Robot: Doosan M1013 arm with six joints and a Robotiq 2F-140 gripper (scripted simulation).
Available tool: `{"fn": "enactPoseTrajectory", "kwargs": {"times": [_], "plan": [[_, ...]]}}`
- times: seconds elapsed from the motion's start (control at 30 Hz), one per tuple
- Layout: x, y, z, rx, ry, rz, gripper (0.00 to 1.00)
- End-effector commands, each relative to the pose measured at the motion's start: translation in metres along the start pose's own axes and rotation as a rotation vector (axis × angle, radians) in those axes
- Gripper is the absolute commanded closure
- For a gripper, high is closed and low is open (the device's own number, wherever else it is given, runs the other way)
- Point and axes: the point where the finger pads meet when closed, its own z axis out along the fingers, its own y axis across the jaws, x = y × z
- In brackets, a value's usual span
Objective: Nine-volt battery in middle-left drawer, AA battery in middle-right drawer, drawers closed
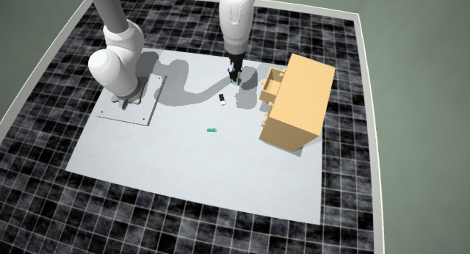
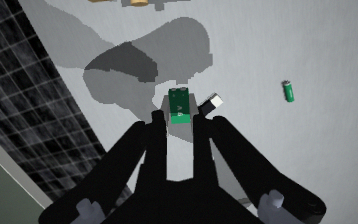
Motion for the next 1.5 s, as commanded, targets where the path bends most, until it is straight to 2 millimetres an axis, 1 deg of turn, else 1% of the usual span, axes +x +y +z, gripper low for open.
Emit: {"fn": "enactPoseTrajectory", "kwargs": {"times": [0.0, 0.07, 0.37, 0.57, 0.63, 0.77, 0.9, 1.27, 1.47], "plan": [[0.0, 0.0, -0.012, 0.0, 0.0, 0.0, 0.86], [0.0, 0.0, -0.012, 0.0, 0.0, 0.0, 0.86], [0.0, 0.0, -0.056, 0.0, 0.0, 0.0, 0.86], [0.0, 0.0, -0.08, 0.0, 0.0, 0.0, 0.86], [0.0, 0.0, -0.08, 0.0, 0.0, 0.0, 0.86], [0.0, 0.0, -0.089, 0.0, 0.0, 0.0, 0.86], [0.0, 0.0, -0.094, 0.0, 0.0, 0.0, 0.86], [0.0, 0.0, -0.094, 0.0, 0.003, 0.0, 0.86], [-0.001, 0.0, -0.094, 0.0, 0.034, 0.0, 0.86]]}}
